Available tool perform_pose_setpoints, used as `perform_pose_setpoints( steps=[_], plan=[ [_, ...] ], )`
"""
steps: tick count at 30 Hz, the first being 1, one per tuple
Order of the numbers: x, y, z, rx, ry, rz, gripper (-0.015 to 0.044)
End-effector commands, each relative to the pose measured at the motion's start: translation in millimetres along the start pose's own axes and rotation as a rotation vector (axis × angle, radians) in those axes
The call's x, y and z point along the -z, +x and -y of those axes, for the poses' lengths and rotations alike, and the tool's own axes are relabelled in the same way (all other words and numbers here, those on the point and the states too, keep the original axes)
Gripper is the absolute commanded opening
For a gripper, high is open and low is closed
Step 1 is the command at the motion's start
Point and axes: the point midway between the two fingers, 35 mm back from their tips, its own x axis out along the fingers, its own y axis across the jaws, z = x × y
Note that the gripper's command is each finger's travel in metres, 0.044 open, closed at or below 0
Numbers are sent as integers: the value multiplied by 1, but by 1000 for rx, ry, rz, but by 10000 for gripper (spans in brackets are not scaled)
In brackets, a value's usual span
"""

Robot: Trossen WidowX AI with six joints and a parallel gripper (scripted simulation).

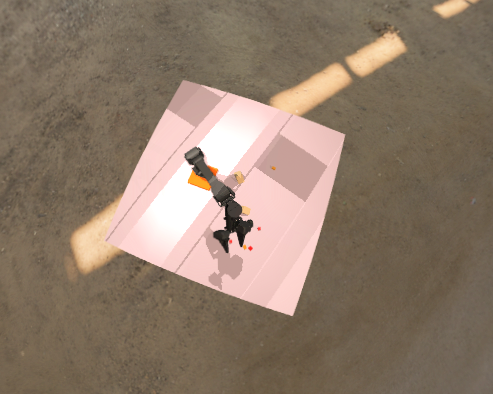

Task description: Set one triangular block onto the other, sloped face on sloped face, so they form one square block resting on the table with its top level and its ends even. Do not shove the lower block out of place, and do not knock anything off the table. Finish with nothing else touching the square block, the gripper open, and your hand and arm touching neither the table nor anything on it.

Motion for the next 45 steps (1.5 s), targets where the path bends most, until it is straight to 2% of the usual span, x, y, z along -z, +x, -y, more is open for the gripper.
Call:
perform_pose_setpoints(
  steps=[1,8,16,21,25,27,45],
  plan=[
    [8,-11,-69,-234,72,-41,440],
    [37,-59,-177,-604,192,-241,440],
    [89,-146,-260,-893,291,-654,440],
    [127,-215,-287,-956,322,-1016,440],
    [157,-271,-291,-905,321,-1335,440],
    [166,-288,-289,-867,316,-1438,440],
    [175,-292,-300,-862,315,-1451,440]
  ],
)
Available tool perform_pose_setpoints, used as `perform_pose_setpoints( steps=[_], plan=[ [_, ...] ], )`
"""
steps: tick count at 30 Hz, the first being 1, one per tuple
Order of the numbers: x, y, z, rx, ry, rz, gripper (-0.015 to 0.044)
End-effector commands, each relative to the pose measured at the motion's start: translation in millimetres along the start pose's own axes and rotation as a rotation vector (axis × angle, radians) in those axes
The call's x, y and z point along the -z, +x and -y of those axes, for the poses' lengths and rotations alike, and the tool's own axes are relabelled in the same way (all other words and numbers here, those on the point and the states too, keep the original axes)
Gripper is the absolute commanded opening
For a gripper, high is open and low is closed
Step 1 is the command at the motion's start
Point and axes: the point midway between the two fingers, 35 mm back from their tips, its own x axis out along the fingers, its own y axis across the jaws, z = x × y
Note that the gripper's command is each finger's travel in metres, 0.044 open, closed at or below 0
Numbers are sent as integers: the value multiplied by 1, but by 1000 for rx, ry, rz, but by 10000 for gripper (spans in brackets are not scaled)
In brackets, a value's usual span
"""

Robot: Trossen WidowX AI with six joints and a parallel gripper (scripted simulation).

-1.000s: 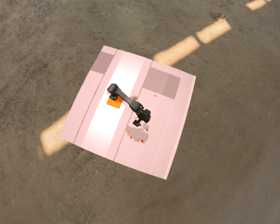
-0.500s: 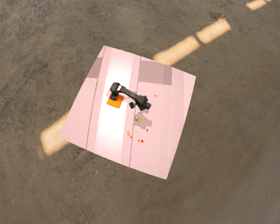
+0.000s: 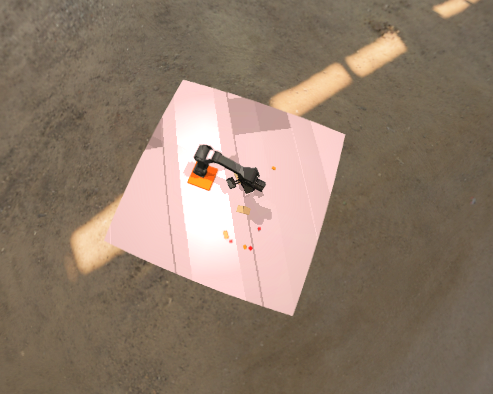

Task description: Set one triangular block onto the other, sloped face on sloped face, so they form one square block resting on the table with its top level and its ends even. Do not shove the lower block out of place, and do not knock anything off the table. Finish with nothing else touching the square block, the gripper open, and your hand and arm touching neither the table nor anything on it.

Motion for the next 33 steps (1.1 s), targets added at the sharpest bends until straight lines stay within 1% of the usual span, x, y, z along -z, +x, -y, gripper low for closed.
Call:
perform_pose_setpoints(
  steps=[1,33],
  plan=[
    [1,7,-1,-2,5,-6,440],
    [1,60,-6,-3,5,-8,440]
  ],
)
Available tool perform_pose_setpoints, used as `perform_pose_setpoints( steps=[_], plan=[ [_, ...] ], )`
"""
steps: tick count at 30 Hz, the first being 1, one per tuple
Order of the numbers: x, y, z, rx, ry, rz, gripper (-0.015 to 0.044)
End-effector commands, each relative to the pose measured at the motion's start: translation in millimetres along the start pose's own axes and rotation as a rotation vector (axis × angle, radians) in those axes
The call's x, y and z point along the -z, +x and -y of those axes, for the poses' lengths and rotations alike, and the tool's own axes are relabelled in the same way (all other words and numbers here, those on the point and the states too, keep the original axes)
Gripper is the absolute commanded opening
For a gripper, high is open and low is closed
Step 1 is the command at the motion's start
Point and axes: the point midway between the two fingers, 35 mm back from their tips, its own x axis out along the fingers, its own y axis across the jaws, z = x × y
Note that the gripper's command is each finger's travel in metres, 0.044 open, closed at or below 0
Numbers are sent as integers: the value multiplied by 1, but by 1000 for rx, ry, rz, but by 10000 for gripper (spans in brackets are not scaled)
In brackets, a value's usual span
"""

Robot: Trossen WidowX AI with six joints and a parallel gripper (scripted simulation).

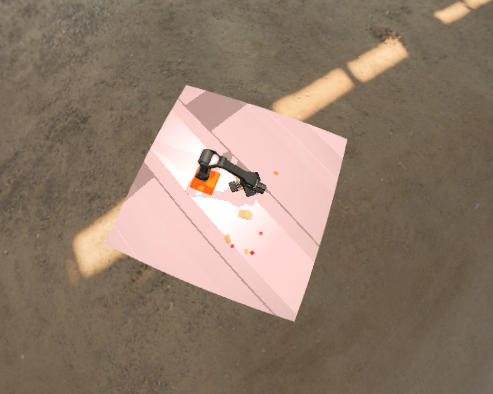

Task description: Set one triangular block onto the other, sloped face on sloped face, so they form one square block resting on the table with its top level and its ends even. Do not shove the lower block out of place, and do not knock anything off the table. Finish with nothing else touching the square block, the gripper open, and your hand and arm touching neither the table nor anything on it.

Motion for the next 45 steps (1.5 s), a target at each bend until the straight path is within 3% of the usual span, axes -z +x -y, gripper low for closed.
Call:
perform_pose_setpoints(
  steps=[1,22,31,39,45],
  plan=[
    [1,7,0,-2,4,-6,440],
    [5,39,1,-2,4,-7,440],
    [5,39,1,-2,4,-7,204],
    [5,39,1,-2,4,-7,150],
    [7,35,2,1,1,-5,0]
  ],
)
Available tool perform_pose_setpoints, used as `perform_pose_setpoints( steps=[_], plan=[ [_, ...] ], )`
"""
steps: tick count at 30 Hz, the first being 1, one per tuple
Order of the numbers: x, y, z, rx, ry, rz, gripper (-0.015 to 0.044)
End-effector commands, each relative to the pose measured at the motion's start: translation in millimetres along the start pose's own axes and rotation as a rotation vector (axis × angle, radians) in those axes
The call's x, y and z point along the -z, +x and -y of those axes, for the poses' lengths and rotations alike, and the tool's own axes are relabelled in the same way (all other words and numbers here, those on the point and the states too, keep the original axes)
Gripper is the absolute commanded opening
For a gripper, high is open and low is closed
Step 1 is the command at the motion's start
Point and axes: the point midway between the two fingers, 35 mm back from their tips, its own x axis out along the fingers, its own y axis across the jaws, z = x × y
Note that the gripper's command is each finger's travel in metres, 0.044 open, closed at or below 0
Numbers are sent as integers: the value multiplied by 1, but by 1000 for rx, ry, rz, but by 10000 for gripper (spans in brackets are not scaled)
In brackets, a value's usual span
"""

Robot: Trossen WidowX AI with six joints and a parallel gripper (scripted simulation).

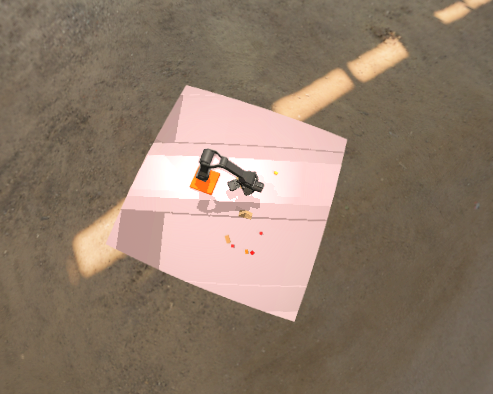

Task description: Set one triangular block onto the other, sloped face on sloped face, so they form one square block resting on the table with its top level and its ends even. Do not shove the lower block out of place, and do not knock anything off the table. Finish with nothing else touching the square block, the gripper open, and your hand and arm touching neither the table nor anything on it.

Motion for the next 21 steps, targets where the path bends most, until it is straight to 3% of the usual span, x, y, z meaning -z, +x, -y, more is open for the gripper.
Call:
perform_pose_setpoints(
  steps=[1,7,21],
  plan=[
    [2,-4,0,0,0,0,0],
    [3,-4,0,1,0,18,0],
    [26,-10,0,3,0,381,0]
  ],
)
